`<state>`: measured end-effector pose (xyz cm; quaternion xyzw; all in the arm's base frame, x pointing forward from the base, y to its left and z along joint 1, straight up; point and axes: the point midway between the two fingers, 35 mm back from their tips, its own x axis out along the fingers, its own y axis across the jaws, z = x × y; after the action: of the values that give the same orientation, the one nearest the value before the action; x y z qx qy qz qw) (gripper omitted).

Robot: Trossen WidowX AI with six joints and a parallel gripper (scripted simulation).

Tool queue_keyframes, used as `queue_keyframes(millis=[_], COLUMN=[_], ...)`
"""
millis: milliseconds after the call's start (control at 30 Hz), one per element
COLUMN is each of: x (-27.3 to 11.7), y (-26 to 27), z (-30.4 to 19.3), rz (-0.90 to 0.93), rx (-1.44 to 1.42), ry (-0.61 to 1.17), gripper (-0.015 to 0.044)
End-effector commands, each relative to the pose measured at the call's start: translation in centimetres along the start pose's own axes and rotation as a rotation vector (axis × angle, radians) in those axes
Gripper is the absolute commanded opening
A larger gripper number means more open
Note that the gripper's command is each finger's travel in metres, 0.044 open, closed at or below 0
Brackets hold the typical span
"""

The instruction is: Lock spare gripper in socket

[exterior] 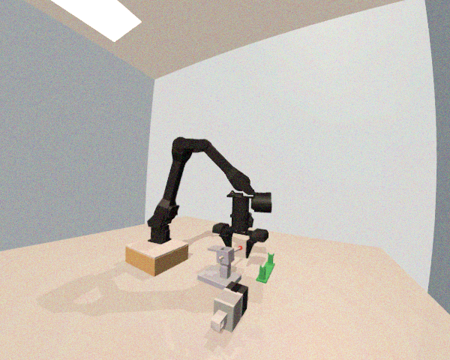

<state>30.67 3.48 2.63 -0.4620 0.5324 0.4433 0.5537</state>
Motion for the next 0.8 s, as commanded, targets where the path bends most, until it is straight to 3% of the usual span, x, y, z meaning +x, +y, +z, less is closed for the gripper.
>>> queue_keyframes(millis=[0, 233, 600, 767], x=[0.56, 0.56, 0.56, 0.55], y=[0.36, 0.37, 0.37, 0.30], z=[-0.09, -0.08, -0.08, -0.07], rz=[0.012, 0.012, 0.012, 0.012], rx=[0.002, 0.002, 0.002, 0.002], ry=[0.001, 0.001, 0.001, 0.001], gripper=[0.0300, 0.0300, 0.0011, 0.0000])
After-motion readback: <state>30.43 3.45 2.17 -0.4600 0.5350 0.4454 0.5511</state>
